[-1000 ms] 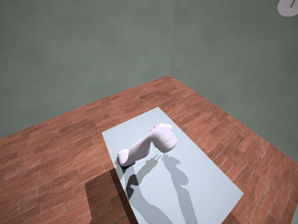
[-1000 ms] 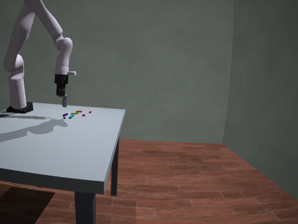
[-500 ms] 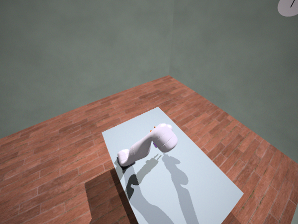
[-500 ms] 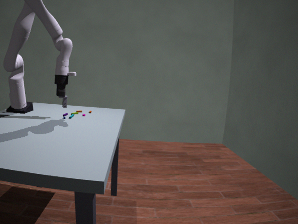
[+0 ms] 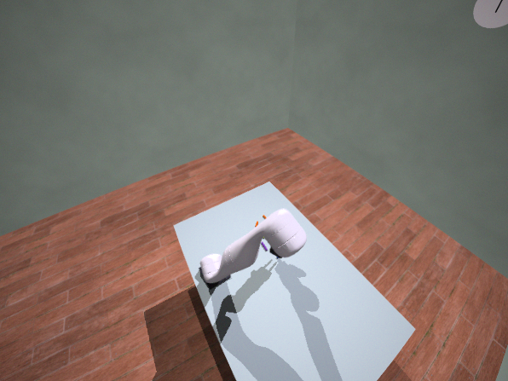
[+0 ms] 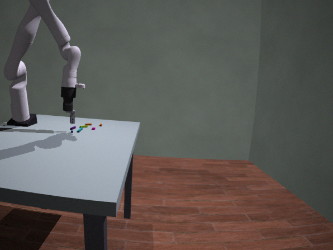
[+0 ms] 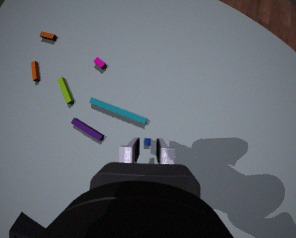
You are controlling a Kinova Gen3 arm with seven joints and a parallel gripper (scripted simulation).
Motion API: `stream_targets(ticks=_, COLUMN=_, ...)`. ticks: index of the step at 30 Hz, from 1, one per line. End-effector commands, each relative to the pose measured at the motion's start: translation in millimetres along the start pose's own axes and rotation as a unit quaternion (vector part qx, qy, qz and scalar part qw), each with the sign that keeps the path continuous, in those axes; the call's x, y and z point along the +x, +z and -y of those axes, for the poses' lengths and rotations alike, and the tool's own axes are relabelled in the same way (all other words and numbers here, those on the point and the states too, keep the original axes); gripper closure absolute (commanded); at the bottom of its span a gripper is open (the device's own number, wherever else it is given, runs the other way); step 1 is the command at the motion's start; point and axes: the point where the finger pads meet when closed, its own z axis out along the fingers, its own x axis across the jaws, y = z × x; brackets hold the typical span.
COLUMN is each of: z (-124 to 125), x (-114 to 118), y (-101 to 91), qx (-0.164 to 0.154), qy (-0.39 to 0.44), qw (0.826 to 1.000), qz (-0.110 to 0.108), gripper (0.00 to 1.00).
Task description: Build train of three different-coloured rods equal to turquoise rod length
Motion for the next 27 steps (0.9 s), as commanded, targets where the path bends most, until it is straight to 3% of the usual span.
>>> stream_targets(ticks=1, z=-1, x=-2, y=3.3, qx=-0.002, qy=-0.002, qw=1.0, qz=0.001, gripper=0.46)
stream_targets(ticks=27, z=-1, x=-2, y=29.8, qx=-0.002, qy=-0.002, qw=1.0, qz=0.001, gripper=0.46)
